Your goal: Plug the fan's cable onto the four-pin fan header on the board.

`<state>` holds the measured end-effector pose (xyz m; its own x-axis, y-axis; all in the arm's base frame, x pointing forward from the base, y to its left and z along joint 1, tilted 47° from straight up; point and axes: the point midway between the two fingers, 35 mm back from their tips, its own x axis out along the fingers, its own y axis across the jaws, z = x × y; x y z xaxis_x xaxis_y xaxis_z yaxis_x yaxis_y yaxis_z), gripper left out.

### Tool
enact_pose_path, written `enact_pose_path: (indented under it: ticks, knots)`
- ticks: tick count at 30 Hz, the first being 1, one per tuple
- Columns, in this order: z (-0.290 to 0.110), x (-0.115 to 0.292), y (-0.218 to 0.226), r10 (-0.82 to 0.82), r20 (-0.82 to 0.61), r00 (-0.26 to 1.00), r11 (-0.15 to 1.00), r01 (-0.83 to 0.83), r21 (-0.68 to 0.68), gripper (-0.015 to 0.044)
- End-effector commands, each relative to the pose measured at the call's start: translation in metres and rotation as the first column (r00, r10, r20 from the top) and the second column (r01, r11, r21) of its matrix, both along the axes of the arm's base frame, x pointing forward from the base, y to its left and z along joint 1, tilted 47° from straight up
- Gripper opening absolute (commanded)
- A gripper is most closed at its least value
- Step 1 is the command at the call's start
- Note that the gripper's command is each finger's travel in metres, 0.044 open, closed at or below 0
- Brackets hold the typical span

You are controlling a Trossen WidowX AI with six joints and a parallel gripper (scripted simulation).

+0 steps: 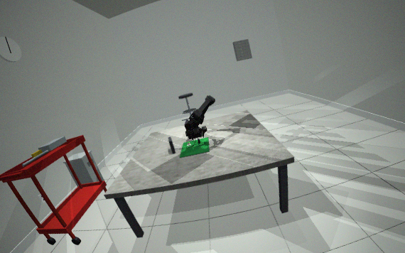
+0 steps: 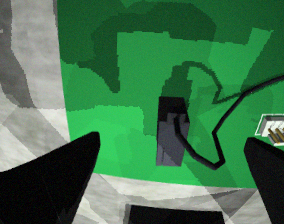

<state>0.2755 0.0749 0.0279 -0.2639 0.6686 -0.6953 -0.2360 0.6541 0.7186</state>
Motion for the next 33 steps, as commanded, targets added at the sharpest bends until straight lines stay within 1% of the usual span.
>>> enact_pose_path:
  ticks: [1, 11, 18, 33]
  knots:
    - [-0.0046, -0.0007, 0.0050, -0.006, -0.003, 1.000, 1.000, 0.006, 0.002, 0.0440]
    - [-0.0125, -0.0025, 0.0137, -0.005, -0.003, 1.000, 1.000, 0.005, 0.003, 0.0440]
    - [-0.0110, -0.0025, 0.0123, 0.002, -0.001, 1.000, 1.000, -0.002, 0.001, 0.0256]
    - [-0.0110, -0.0025, 0.0123, 0.002, -0.001, 1.000, 1.000, -0.002, 0.001, 0.0156]
